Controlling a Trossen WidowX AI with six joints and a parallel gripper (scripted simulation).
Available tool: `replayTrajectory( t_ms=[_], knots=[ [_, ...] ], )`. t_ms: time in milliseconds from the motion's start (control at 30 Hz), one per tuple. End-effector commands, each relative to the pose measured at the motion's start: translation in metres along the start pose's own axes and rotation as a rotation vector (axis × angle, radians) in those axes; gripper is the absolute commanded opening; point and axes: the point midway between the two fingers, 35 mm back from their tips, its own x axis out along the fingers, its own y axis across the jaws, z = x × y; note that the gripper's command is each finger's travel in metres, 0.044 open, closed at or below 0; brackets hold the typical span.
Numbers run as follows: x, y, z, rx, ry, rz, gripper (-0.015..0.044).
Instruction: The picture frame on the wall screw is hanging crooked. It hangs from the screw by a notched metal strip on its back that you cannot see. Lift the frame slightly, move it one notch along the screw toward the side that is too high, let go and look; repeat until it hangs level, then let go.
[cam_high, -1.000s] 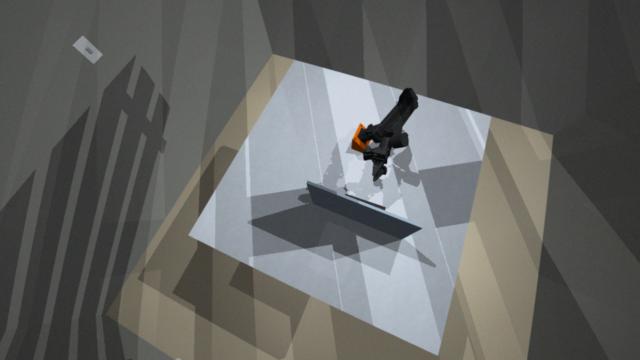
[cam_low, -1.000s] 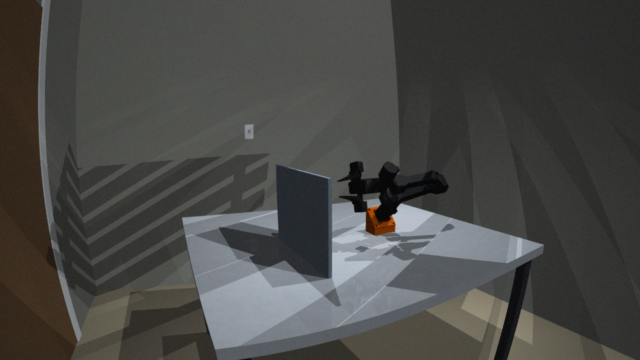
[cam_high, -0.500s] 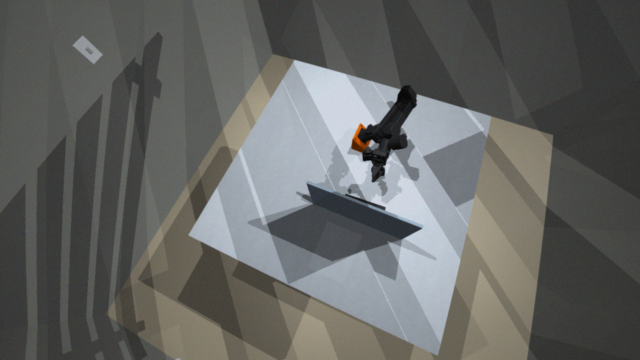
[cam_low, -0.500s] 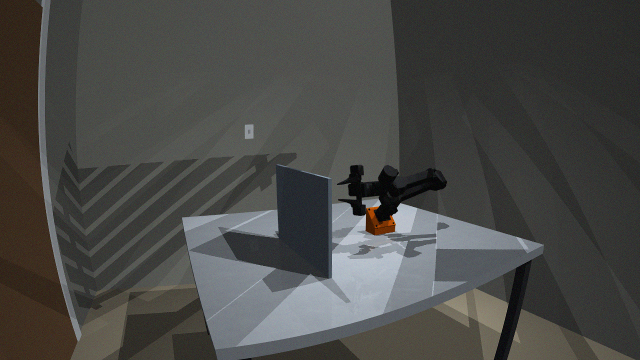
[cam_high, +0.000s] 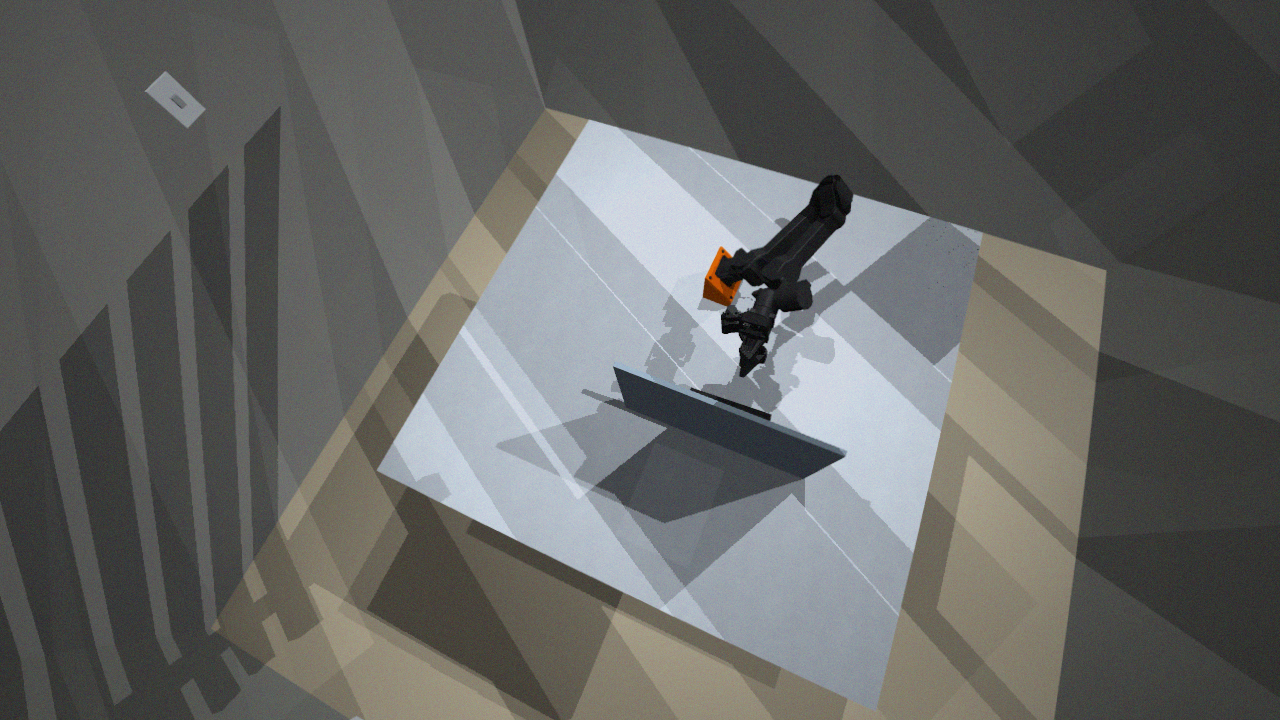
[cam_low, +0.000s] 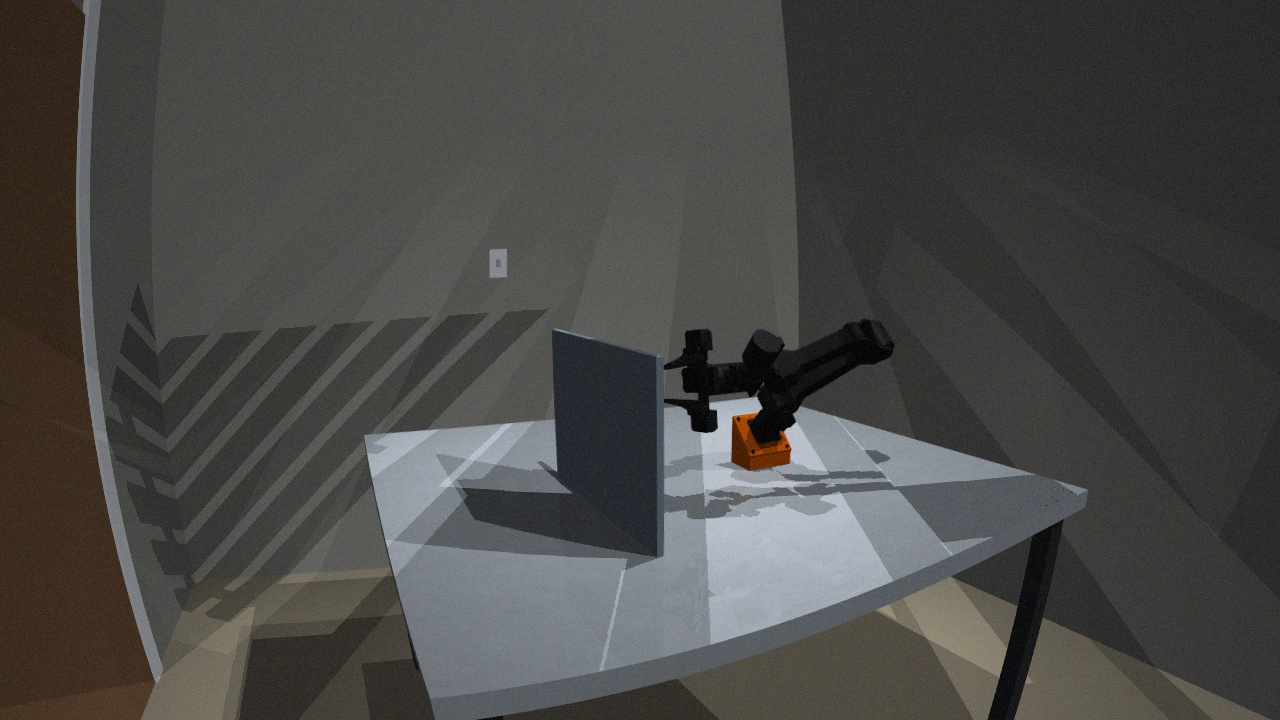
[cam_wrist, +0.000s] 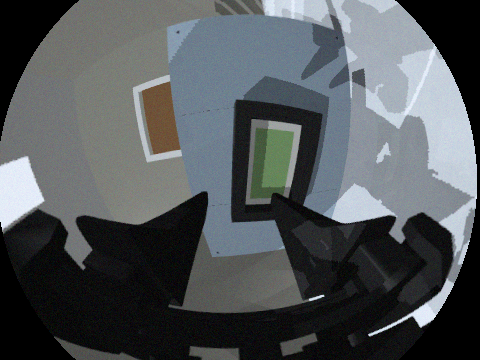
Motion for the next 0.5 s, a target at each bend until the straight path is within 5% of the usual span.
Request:
replayTrajectory(
  t_ms=[0, 467],
  knots=[
    [0.021, 0.000, -0.001, -0.005, 0.005, 0.000, 0.0260],
    [0.047, -0.004, 0.004, -0.005, 0.006, 0.001, 0.0260]
  ],
)
